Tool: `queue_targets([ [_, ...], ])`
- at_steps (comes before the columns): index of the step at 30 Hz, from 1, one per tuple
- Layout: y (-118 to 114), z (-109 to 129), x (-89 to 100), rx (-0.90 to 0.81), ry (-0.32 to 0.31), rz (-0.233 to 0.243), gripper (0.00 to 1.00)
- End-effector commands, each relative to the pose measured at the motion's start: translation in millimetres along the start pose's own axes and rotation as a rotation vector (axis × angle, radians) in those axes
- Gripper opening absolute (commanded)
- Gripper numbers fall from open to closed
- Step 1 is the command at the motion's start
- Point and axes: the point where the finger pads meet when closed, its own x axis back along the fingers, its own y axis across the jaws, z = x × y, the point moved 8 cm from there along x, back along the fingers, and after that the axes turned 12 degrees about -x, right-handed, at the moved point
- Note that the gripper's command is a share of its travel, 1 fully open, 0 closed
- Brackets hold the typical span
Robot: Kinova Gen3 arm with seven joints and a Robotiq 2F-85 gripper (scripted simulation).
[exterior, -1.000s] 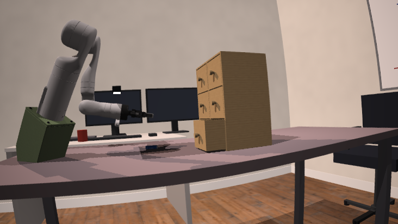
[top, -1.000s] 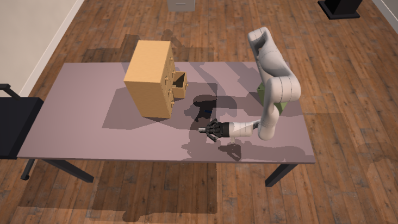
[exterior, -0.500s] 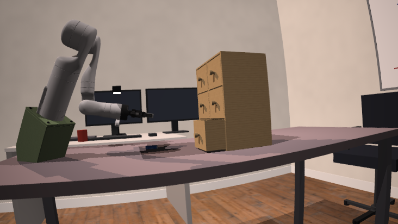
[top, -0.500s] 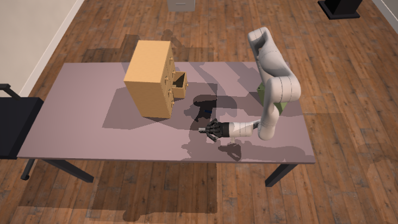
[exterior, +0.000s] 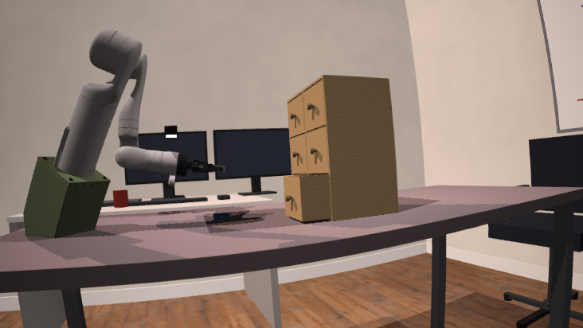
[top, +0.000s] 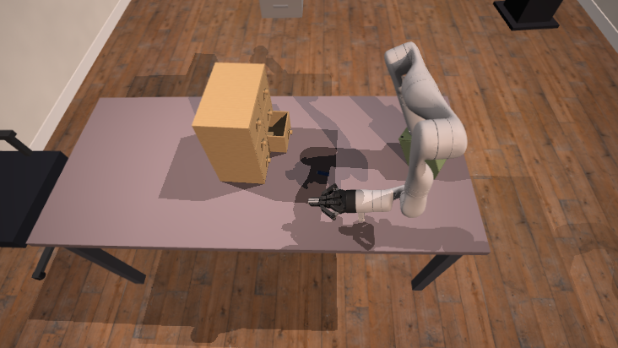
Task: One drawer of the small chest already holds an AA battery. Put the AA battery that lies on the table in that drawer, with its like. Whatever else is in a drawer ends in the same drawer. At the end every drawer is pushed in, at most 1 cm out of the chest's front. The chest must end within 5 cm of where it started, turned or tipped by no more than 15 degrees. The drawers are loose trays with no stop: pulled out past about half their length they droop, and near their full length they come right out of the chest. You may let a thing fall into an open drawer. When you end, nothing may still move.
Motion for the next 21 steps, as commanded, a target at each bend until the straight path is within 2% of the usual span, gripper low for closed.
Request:
queue_targets([
  [1,-0.3,-0.7,-0.1,-0.001,-0.001,0.0,0.0],
  [21,-10.1,-0.9,-2.2,-0.001,-0.001,0.0,0.0],
])
